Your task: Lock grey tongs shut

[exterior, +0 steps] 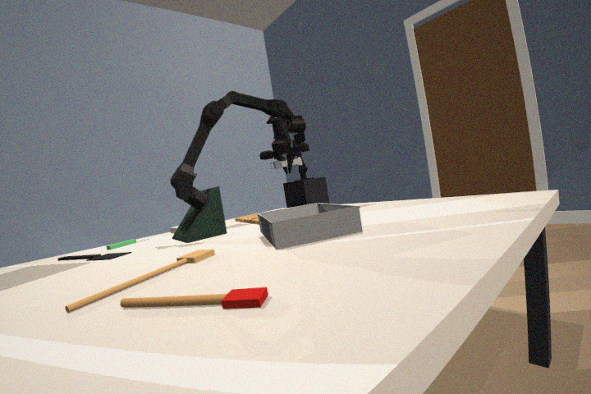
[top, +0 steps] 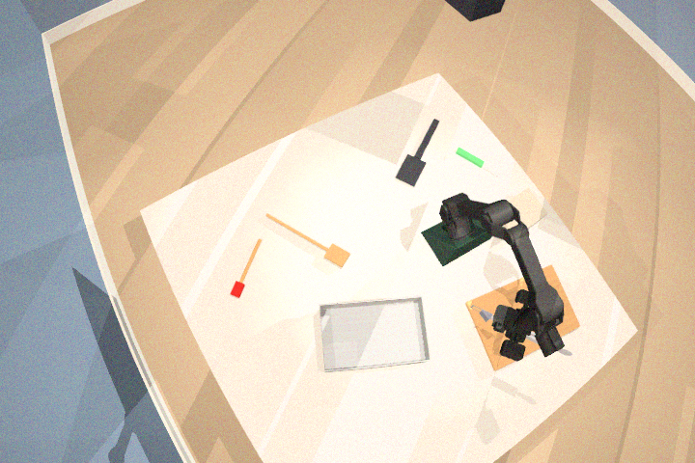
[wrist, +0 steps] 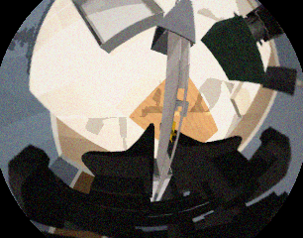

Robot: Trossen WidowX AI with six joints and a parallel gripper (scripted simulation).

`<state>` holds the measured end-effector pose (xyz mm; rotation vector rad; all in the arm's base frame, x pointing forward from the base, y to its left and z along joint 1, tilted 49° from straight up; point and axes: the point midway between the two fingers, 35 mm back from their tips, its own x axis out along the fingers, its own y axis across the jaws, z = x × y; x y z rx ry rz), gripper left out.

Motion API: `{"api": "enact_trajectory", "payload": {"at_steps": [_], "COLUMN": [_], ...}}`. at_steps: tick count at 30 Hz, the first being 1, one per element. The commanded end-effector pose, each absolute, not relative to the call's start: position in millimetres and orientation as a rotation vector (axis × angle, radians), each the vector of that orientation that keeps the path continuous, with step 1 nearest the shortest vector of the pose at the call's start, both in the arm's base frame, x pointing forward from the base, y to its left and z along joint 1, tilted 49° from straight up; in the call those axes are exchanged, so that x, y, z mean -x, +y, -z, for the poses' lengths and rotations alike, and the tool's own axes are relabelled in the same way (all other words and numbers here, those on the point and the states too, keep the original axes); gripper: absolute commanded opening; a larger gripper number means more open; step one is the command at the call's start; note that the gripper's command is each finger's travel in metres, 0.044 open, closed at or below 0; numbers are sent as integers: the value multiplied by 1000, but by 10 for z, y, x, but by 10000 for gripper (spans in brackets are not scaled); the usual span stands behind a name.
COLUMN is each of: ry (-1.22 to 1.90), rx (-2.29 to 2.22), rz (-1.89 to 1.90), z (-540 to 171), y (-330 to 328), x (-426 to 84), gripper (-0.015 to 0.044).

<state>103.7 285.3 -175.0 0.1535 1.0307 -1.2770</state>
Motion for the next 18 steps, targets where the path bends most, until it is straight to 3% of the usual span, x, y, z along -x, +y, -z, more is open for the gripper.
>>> {"api": "enact_trajectory", "payload": {"at_steps": [1, 18], "ry": [1107, 1311], "rx": [-76, 221], "rz": [1215, 1019], "z": [1778, 1850], "y": [2955, 2970], "x": [-687, 511], "gripper": [-150, -150]}}
